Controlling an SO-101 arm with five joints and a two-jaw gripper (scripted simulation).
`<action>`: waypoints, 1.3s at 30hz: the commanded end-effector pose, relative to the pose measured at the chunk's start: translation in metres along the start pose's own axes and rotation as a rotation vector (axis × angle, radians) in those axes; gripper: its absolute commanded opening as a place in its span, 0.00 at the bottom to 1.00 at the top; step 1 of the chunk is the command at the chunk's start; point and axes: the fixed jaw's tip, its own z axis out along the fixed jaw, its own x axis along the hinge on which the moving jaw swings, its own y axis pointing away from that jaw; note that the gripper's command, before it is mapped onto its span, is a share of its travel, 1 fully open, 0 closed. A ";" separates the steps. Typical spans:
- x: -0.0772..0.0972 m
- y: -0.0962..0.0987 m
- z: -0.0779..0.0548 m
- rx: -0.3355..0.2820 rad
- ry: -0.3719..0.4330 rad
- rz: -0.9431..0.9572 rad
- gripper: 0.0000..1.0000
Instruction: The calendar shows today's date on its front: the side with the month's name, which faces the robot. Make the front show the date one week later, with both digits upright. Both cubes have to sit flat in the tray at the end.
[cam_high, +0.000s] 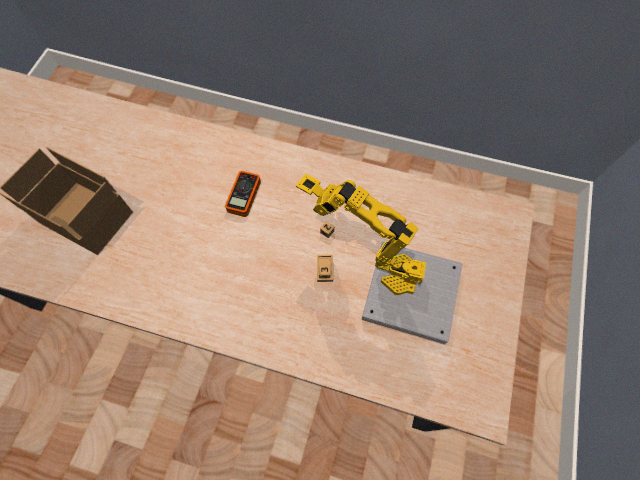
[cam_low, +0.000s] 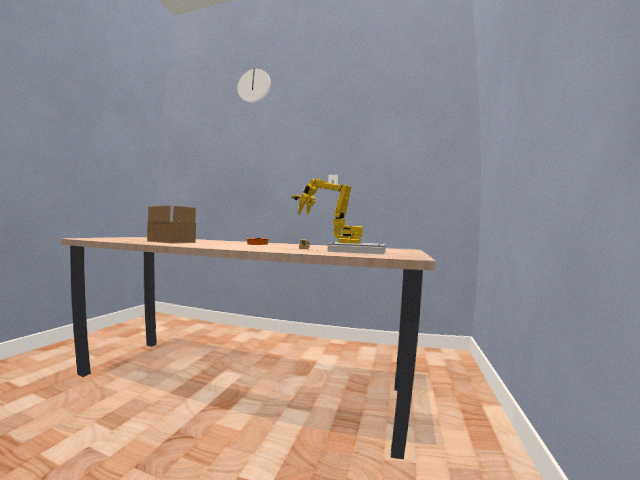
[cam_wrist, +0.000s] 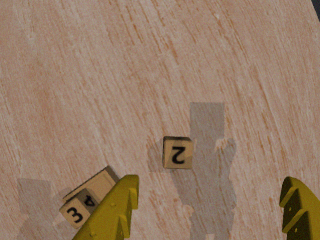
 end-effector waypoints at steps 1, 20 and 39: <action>-0.002 -0.002 0.002 0.002 -0.004 0.018 0.35; 0.035 -0.003 0.055 0.016 0.307 0.018 0.35; 0.063 -0.004 0.083 0.029 0.480 0.038 0.35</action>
